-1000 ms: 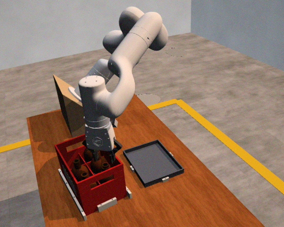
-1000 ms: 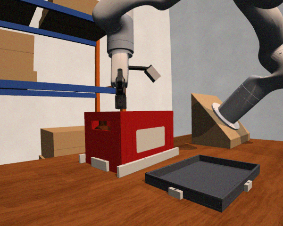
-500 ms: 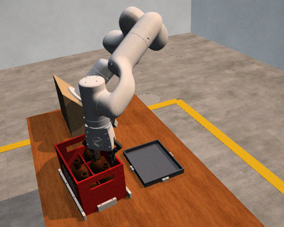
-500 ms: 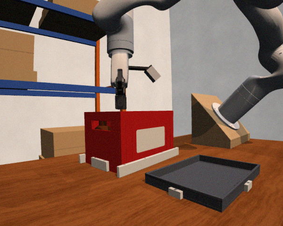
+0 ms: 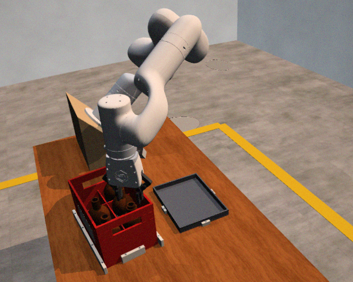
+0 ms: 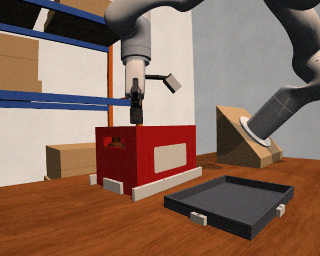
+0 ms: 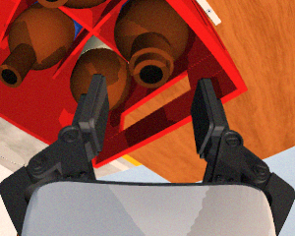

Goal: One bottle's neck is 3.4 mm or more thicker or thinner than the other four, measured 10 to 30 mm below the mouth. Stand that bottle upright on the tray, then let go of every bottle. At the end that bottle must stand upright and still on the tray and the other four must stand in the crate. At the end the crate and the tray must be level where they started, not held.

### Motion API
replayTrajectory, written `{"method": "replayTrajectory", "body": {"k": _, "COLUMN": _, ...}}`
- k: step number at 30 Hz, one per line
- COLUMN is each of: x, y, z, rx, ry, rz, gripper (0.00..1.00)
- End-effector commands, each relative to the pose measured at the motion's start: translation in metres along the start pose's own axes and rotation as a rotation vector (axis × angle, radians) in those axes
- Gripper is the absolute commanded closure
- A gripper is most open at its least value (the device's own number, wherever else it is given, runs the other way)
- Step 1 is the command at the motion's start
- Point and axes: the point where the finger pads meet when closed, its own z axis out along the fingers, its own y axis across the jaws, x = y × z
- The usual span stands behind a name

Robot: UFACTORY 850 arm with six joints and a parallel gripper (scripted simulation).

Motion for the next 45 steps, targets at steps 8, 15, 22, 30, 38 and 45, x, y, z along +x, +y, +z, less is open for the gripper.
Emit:
{"method": "replayTrajectory", "body": {"k": 8, "x": -0.001, "y": 0.0, "z": -0.001, "rx": -0.001, "ry": -0.002, "rz": -0.001, "gripper": 0.35}}
{"method": "replayTrajectory", "body": {"k": 15, "x": -0.001, "y": 0.0, "z": -0.001, "rx": -0.001, "ry": -0.002, "rz": -0.001, "gripper": 0.35}}
{"method": "replayTrajectory", "body": {"k": 22, "x": -0.001, "y": 0.0, "z": 0.0, "rx": -0.001, "ry": -0.002, "rz": -0.001, "gripper": 0.35}}
{"method": "replayTrajectory", "body": {"k": 30, "x": -0.001, "y": 0.0, "z": 0.002, "rx": -0.001, "ry": -0.002, "rz": -0.001, "gripper": 0.35}}
{"method": "replayTrajectory", "body": {"k": 38, "x": -0.001, "y": 0.0, "z": 0.01, "rx": -0.001, "ry": -0.002, "rz": -0.001, "gripper": 0.35}}
{"method": "replayTrajectory", "body": {"k": 45, "x": -0.001, "y": 0.0, "z": 0.016, "rx": -0.001, "ry": -0.002, "rz": -0.001, "gripper": 0.35}}
